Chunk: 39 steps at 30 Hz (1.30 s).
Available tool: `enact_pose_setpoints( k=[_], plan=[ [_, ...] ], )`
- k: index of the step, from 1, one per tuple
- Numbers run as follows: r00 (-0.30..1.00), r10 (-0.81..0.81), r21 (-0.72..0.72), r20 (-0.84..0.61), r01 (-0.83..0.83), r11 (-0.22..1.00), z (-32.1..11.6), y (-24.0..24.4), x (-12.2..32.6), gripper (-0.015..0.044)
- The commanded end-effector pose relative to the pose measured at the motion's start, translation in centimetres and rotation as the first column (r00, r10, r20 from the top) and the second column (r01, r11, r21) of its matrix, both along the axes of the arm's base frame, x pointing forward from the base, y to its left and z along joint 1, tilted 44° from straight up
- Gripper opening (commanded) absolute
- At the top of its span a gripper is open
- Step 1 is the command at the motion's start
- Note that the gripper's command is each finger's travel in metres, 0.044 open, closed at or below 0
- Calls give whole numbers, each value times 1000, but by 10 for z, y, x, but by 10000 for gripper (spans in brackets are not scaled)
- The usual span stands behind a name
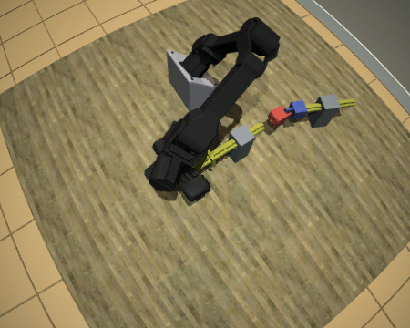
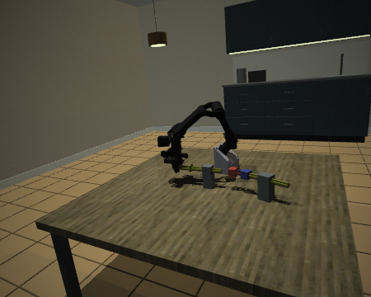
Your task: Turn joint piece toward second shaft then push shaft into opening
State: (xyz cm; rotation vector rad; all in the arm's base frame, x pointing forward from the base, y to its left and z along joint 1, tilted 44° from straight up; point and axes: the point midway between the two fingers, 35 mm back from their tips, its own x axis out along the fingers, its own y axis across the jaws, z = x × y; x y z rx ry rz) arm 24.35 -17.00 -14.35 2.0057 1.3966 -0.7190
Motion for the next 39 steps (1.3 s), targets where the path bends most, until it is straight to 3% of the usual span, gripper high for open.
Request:
enact_pose_setpoints(
  k=[1,22,30,39],
  plan=[
    [1000,0,0,0,0,1000,0,0,0,67],
    [992,89,21,-94,-88,996,3,5,1,67],
    [994,73,16,-77,-72,997,4,5,1,0],
    [993,80,19,-85,-79,997,8,9,1,0]
  ],
)
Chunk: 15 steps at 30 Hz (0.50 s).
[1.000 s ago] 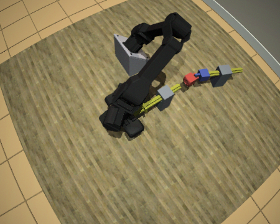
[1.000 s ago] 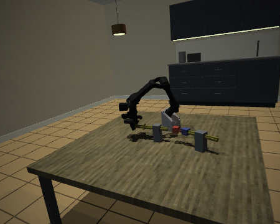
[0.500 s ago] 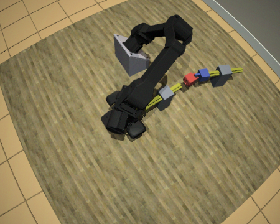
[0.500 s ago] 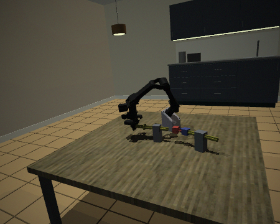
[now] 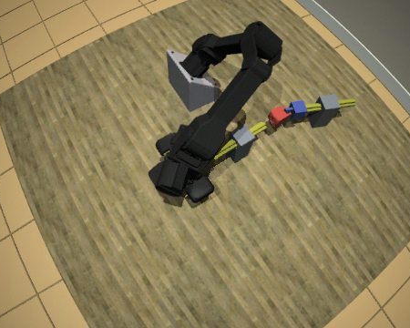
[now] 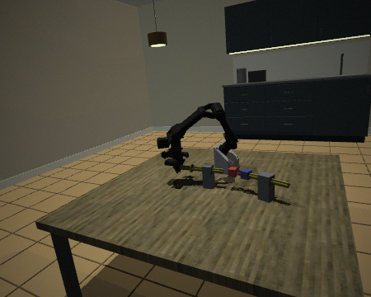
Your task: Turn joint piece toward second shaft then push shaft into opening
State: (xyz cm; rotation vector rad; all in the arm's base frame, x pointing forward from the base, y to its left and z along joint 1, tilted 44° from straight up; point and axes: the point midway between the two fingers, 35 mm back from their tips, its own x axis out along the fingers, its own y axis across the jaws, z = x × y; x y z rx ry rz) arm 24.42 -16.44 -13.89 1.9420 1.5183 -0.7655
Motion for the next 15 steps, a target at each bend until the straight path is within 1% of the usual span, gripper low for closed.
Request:
enact_pose_setpoints(
  k=[1,15],
  plan=[
    [1000,6,3,-7,-6,1000,4,5,1,0],
    [1000,14,6,-16,-14,1000,18,20,3,0]
  ],
)
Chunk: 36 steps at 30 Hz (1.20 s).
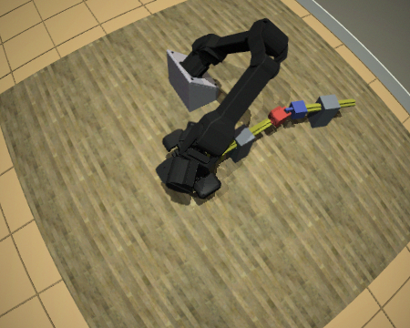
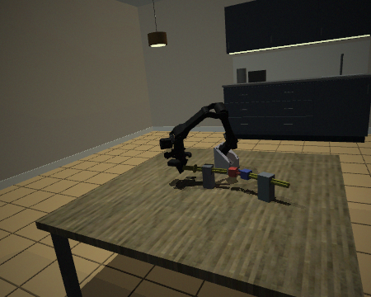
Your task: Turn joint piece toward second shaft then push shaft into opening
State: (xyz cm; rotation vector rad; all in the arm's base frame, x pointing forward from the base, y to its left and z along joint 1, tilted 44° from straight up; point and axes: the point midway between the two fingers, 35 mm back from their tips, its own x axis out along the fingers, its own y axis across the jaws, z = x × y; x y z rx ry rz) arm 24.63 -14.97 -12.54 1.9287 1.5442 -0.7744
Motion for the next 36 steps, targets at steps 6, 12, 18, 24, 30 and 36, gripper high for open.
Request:
enact_pose_setpoints(
  k=[6,12,18,24,30,36],
  plan=[
    [1000,-1,3,0,1,1000,11,12,2,0],
    [1000,-1,4,0,1,1000,17,18,3,0],
    [1000,-1,4,-1,1,1000,23,25,4,0],
    [1000,-1,5,-1,1,1000,30,32,5,0],
    [1000,-1,6,-1,1,1000,36,39,6,0],
    [1000,1,1,-6,-1,1000,33,36,5,0]
  ],
)
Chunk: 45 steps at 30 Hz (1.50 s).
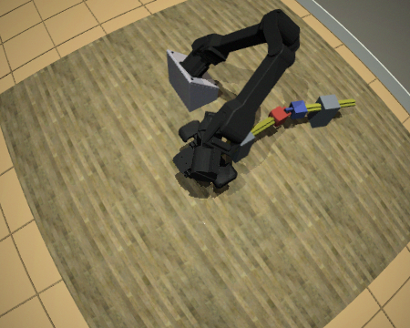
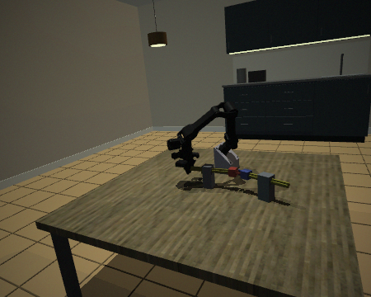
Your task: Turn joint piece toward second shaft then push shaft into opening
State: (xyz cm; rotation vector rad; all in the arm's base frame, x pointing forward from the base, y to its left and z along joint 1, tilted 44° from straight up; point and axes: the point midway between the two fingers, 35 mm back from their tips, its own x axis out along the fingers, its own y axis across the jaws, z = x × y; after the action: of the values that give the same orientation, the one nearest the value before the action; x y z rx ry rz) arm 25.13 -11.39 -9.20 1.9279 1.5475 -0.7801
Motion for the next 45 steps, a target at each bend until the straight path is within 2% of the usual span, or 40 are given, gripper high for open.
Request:
enact_pose_setpoints(
  k=[1,8,11,16,30,45],
  plan=[
    [1000,1,1,-1,-1,1000,0,0,0,0],
    [1000,1,1,-1,-1,1000,0,0,0,0],
    [1000,1,1,-1,-1,1000,0,0,0,67],
    [1000,1,1,-1,-1,1000,0,0,0,67],
    [1000,1,1,-1,-1,1000,0,0,0,434],
    [1000,0,2,1,0,1000,7,-6,-1,440]
  ],
)
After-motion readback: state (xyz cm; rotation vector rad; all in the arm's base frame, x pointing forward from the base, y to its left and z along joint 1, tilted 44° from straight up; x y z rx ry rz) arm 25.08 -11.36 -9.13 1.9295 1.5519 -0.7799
